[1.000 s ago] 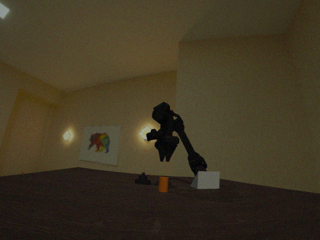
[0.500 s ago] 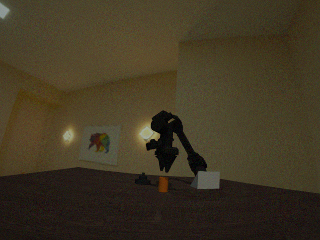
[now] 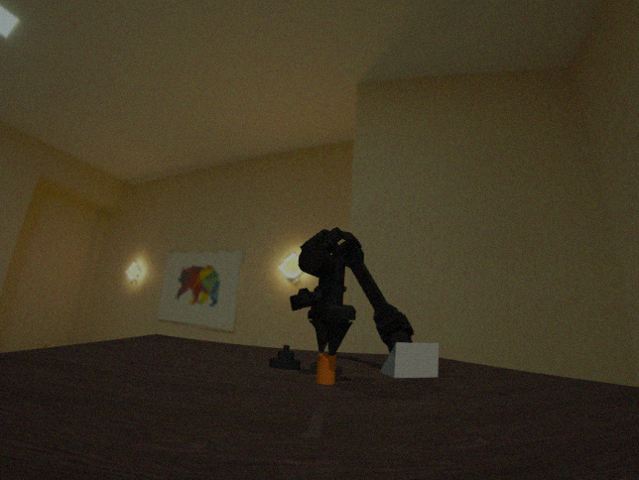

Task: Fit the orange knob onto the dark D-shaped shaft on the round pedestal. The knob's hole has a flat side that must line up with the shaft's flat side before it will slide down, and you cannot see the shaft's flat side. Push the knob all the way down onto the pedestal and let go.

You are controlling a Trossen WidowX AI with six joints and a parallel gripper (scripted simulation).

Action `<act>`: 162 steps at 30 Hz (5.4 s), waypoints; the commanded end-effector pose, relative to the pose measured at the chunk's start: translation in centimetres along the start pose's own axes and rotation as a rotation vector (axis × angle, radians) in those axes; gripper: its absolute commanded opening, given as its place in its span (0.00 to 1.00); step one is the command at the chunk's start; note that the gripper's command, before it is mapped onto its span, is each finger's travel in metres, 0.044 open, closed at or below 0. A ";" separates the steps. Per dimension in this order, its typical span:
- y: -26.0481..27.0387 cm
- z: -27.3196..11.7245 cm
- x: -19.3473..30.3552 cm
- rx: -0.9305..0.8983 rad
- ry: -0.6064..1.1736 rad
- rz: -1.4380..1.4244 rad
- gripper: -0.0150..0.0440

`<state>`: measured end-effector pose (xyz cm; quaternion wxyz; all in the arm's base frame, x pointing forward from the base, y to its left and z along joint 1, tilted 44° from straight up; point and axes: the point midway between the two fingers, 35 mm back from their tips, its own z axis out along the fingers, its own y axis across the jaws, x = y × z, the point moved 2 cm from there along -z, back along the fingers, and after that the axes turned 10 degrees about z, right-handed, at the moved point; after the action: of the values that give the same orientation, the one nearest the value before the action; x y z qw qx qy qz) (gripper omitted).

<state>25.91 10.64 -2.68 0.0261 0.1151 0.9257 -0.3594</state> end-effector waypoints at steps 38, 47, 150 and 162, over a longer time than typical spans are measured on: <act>-0.2 5.5 0.3 0.012 0.001 -0.009 0.69; -0.2 5.5 0.3 0.012 0.001 -0.009 0.49; -18.1 -3.5 -9.6 0.017 -0.001 -0.009 0.25; -18.3 -1.5 -9.7 0.019 -0.001 -0.009 0.25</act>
<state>31.17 -2.80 11.98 0.0197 0.1125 0.9230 -0.3675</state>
